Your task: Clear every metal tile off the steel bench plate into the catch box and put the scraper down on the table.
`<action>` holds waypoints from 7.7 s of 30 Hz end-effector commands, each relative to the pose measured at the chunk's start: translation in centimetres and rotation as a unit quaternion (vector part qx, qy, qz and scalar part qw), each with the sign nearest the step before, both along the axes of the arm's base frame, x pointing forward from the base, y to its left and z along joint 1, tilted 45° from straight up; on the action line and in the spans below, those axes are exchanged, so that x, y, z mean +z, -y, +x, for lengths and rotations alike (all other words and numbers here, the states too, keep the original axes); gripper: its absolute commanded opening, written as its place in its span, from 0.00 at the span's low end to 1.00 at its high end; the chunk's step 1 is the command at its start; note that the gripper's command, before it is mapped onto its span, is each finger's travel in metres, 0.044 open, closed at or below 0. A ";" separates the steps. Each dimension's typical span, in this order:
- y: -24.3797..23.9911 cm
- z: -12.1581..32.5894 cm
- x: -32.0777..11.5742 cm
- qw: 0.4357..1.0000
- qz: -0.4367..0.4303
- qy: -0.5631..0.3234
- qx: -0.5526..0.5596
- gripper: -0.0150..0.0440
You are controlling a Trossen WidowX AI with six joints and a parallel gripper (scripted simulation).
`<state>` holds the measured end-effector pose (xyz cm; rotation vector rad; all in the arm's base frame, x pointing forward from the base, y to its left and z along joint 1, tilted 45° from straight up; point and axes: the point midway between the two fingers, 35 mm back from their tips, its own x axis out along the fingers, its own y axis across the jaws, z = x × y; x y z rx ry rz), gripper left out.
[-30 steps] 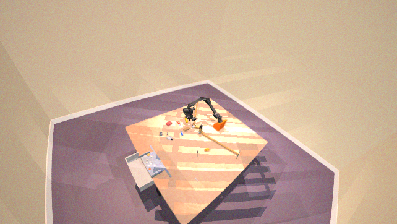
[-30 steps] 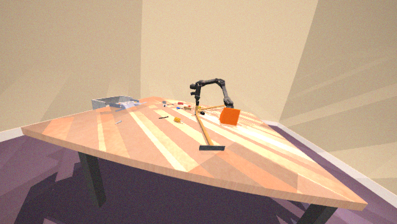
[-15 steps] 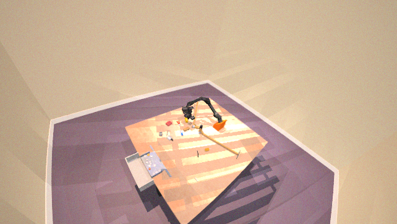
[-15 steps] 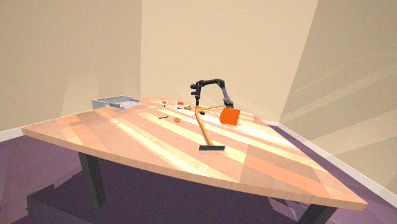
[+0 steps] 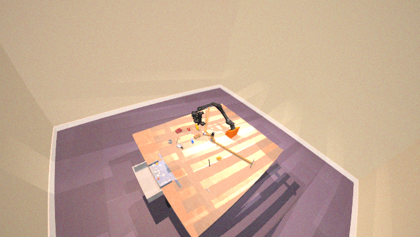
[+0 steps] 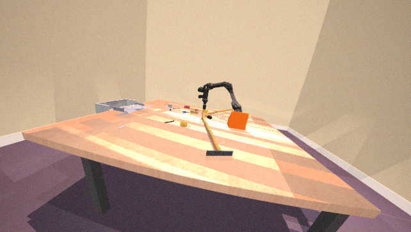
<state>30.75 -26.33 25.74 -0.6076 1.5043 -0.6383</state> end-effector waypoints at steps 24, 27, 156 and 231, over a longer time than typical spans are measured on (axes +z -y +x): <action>-3.9 0.0 4.4 1.000 0.001 0.000 0.000 0.25; -4.5 0.5 3.8 1.000 0.005 -0.008 0.011 0.25; -38.1 -8.7 -33.4 0.643 0.037 -0.537 0.544 0.25; -31.3 -6.8 -40.6 0.645 0.033 -0.539 0.542 0.25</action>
